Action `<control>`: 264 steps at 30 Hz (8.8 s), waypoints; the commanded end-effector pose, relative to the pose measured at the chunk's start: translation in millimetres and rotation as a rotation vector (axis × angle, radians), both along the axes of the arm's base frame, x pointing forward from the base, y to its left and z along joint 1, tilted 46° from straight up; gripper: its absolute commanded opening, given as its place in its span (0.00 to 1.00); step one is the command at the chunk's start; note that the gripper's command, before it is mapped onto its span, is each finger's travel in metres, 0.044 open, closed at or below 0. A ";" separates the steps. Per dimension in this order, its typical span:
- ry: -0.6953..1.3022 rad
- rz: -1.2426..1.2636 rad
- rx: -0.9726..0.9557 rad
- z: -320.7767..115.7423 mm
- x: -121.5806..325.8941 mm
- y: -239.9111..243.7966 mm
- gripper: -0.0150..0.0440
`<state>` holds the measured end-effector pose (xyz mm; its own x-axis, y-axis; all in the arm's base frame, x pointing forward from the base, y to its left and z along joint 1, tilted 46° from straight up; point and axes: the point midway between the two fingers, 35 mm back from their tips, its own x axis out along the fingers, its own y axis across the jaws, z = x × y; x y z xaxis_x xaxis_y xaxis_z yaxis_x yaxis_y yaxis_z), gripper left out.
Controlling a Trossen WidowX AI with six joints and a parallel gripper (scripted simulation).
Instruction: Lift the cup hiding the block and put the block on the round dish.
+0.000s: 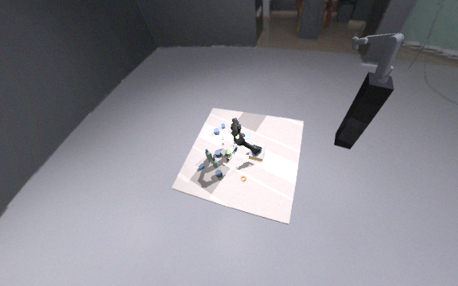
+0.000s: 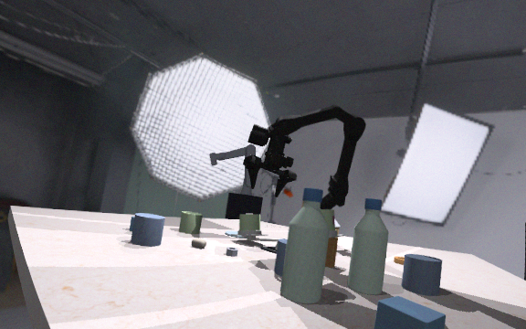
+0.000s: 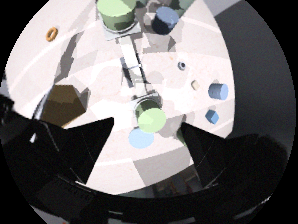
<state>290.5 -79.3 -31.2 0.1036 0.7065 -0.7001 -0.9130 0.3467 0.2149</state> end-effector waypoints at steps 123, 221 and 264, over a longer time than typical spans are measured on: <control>-0.155 0.389 -0.010 -78.9 20.9 28.5 0.25; -0.143 0.389 -0.006 -58.4 12.1 -11.3 0.25; -0.148 0.392 -0.018 -210.2 -139.0 -57.0 0.25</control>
